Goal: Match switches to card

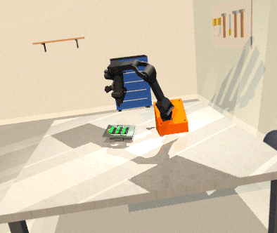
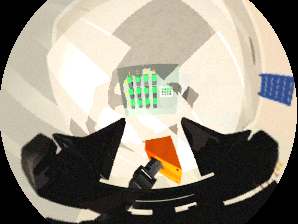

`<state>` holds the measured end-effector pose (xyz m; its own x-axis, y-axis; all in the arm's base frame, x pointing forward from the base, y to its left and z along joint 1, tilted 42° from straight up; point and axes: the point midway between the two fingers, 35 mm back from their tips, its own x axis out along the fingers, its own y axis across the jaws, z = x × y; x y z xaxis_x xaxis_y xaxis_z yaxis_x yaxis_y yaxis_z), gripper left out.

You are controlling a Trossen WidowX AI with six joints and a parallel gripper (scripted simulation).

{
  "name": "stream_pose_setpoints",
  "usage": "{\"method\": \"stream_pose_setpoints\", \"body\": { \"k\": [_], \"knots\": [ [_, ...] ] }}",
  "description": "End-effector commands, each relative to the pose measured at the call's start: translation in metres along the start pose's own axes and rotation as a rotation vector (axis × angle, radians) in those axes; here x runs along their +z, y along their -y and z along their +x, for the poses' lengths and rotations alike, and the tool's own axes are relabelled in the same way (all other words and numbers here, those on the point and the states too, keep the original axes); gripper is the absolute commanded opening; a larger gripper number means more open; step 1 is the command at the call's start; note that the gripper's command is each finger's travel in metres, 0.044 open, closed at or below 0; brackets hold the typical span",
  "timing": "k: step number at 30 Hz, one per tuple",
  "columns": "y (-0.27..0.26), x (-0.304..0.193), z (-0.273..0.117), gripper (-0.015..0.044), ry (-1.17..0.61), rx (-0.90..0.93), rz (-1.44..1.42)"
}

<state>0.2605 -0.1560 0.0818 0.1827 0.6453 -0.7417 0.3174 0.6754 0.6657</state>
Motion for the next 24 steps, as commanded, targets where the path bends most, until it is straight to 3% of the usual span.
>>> {"method": "stream_pose_setpoints", "body": {
  "k": [1,9,15,19,24],
  "knots": [
    [-0.001,0.002,0.002,0.0374,0.001,-0.002,-0.001],
    [-0.045,0.053,0.088,0.0164,0.037,-0.021,-0.059],
    [-0.047,0.053,0.09,0.0006,0.037,-0.02,-0.061],
    [-0.046,0.056,0.125,0.0,0.012,-0.019,-0.061],
    [-0.046,0.056,0.126,0.0,0.012,-0.019,-0.061]
  ]
}}
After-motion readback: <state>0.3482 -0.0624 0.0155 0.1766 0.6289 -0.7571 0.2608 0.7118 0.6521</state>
